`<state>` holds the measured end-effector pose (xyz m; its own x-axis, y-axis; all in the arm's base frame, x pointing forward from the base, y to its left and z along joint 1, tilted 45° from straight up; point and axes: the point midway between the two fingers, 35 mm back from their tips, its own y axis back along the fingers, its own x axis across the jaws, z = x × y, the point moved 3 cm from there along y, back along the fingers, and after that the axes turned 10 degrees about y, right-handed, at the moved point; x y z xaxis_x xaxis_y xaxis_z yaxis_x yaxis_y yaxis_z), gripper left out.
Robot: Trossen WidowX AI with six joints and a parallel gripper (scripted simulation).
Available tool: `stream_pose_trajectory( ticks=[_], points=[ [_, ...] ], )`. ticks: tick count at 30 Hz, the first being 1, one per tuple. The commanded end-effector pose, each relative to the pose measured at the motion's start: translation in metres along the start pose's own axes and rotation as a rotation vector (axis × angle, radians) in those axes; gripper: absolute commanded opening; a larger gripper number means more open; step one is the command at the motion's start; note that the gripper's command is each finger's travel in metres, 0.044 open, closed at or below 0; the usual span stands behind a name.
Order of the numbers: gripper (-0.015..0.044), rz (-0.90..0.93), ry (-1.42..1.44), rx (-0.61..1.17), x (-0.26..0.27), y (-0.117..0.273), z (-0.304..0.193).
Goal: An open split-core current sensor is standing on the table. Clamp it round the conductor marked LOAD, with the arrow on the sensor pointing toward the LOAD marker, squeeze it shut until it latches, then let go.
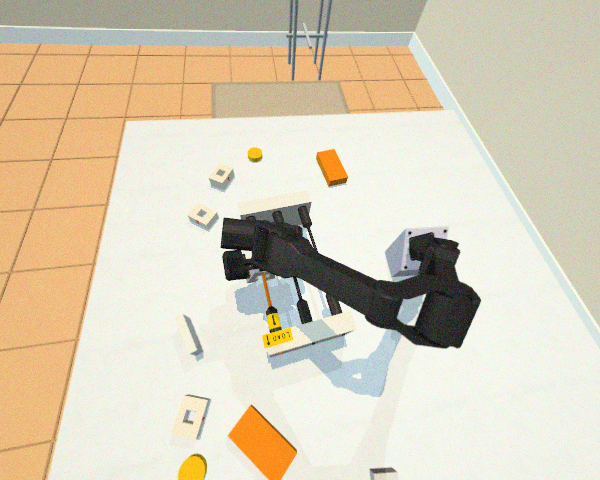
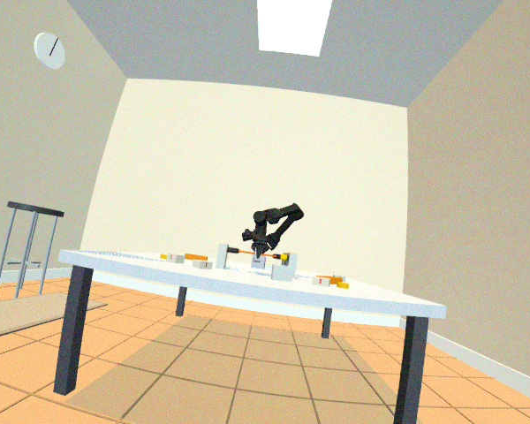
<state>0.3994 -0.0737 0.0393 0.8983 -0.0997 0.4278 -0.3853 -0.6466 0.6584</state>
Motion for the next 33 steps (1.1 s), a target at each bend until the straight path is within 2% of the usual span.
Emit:
stream_pose_trajectory(
  ticks=[1, 15, 22, 33],
  points=[
    [0.0079, 0.0, 0.0, 0.0, 0.0, 0.0, 0.0],
    [0.044, -0.02, -0.001, 0.001, 0.001, 0.002, 0.001],
    [0.044, -0.21, -0.003, 0.037, 0.008, 0.021, 0.003],
    [0.044, -0.215, -0.003, 0.039, 0.006, 0.01, 0.002]
  ],
)
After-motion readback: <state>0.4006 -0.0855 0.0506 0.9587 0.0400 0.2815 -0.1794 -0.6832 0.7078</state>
